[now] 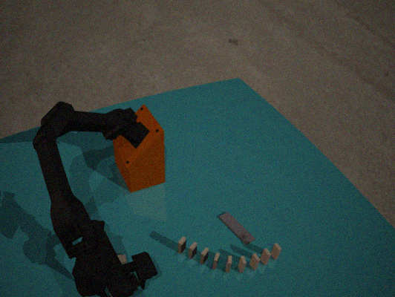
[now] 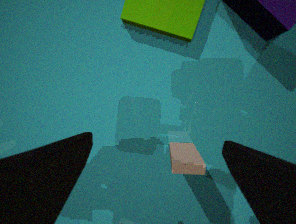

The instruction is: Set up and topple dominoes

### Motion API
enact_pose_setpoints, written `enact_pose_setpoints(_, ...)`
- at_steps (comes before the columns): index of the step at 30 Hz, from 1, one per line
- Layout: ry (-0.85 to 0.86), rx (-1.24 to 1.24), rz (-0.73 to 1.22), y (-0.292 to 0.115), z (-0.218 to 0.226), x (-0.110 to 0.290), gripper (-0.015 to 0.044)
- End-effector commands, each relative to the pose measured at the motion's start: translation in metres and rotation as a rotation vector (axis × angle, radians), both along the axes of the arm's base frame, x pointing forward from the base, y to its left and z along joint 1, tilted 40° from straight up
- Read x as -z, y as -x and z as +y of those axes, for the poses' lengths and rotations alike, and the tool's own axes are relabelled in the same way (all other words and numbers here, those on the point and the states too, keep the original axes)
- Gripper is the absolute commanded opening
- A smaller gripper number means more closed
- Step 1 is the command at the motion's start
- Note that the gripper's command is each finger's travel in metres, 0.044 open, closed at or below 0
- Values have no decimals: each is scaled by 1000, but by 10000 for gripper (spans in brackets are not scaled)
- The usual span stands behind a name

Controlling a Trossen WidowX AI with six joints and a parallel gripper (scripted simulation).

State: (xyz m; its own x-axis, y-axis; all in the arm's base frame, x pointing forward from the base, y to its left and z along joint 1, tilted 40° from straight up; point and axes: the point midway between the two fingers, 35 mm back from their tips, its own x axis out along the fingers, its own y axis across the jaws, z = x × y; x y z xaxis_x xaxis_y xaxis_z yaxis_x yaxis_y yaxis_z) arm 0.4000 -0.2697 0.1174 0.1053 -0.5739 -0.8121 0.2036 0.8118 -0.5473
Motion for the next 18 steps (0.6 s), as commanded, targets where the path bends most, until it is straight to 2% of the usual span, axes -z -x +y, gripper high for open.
enact_pose_setpoints(1, 93, 42, 187, 19, 15, -42, 440)
enact_pose_setpoints(9, 93, 42, 187, 19, 14, -40, 440)
enact_pose_setpoints(14, 95, 42, 188, 22, -22, 1, 440)
enact_pose_setpoints(18, 96, 42, 188, 24, -27, 7, 440)
